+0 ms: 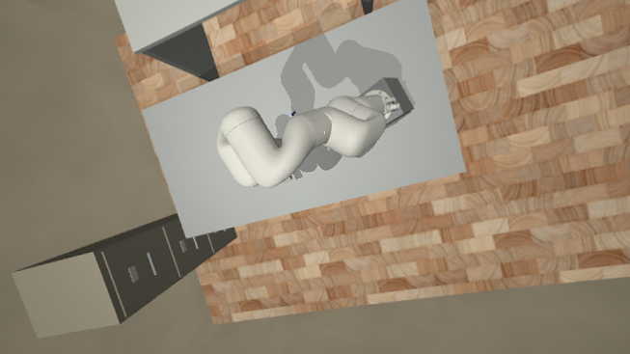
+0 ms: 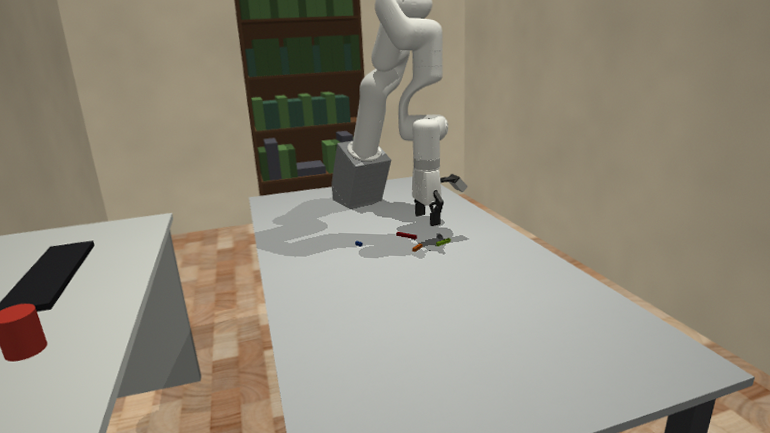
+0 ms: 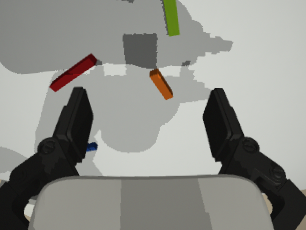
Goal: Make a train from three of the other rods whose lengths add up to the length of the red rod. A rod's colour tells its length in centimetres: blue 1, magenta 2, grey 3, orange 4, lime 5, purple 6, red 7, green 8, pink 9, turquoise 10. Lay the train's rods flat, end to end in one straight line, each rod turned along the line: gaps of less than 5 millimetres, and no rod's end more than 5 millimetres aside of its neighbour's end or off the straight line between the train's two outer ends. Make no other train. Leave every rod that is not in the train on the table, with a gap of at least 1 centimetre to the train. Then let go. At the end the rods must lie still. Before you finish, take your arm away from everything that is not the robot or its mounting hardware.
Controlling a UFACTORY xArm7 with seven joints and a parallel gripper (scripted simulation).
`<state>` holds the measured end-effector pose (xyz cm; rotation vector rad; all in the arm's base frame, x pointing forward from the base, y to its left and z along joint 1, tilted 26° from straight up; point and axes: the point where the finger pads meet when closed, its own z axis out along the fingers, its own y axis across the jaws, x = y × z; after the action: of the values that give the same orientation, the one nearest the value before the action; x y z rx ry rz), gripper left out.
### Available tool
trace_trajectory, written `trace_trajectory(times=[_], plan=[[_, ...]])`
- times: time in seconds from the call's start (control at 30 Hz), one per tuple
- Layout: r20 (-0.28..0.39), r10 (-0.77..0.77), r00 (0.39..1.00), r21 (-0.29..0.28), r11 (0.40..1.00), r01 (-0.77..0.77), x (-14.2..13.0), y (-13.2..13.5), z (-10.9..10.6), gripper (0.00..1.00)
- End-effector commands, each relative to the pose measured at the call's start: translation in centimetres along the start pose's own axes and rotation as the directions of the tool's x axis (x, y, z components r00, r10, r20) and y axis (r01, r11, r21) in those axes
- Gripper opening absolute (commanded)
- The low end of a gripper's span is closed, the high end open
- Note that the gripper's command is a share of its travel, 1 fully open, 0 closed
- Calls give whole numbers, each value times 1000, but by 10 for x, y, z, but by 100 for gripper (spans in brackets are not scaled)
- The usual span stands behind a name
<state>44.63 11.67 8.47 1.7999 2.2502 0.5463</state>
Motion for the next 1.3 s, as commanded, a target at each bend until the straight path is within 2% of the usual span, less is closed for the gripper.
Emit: trace_trajectory(times=[0.0, 0.13, 0.17, 1.27], plan=[[14, -166, 986, -9, 986, 166, 32, 13, 0, 100], [15, -222, 975, -17, 975, 222, 44, 17, -1, 100], [15, -222, 975, -17, 975, 222, 44, 17, -1, 24], [15, -222, 975, -17, 975, 222, 44, 17, -1, 24]])
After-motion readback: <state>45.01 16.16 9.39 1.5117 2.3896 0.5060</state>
